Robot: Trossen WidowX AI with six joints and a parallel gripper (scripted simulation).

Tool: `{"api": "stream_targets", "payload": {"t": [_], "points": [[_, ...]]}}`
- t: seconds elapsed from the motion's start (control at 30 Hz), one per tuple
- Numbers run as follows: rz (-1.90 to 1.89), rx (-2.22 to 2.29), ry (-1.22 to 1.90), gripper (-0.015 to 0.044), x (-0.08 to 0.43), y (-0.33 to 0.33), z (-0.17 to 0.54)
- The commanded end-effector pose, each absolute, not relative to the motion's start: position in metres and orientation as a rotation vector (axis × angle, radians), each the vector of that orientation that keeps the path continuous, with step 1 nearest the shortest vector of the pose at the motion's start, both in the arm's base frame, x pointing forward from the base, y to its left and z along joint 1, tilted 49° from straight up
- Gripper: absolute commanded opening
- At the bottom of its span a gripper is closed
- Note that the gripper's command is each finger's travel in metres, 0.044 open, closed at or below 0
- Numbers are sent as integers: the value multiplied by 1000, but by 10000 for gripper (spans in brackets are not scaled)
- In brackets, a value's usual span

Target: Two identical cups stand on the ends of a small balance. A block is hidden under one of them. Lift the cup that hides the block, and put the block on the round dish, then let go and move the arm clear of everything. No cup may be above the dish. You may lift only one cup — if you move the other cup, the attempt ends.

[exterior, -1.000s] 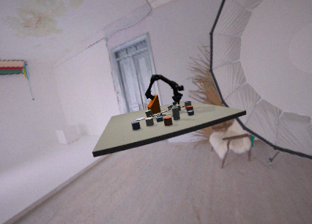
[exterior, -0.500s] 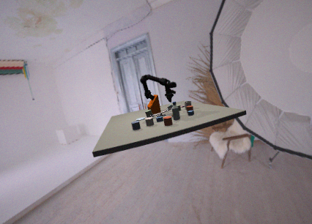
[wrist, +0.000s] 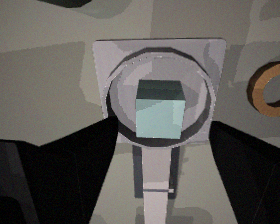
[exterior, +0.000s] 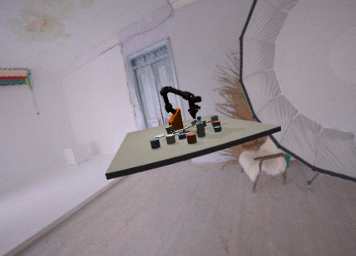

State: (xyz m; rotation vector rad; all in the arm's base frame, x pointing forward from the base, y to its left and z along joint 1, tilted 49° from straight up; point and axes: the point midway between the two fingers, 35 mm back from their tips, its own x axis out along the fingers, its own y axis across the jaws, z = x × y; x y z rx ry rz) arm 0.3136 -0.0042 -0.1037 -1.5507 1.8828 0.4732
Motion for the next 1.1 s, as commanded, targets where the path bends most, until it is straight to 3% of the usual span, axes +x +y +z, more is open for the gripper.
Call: {"api": "stream_targets", "payload": {"t": [0.0, 0.6, 0.73, 1.0, 1.07], "points": [[478, -1557, 1890, 260, 311, -9, -110], [476, -1558, 1892, 260, 308, -29, -127], [476, -1558, 1892, 155, 308, -29, -127], [476, -1558, 1892, 102, 308, -29, -127], [477, -1558, 1892, 49, 308, -28, -126]]}}
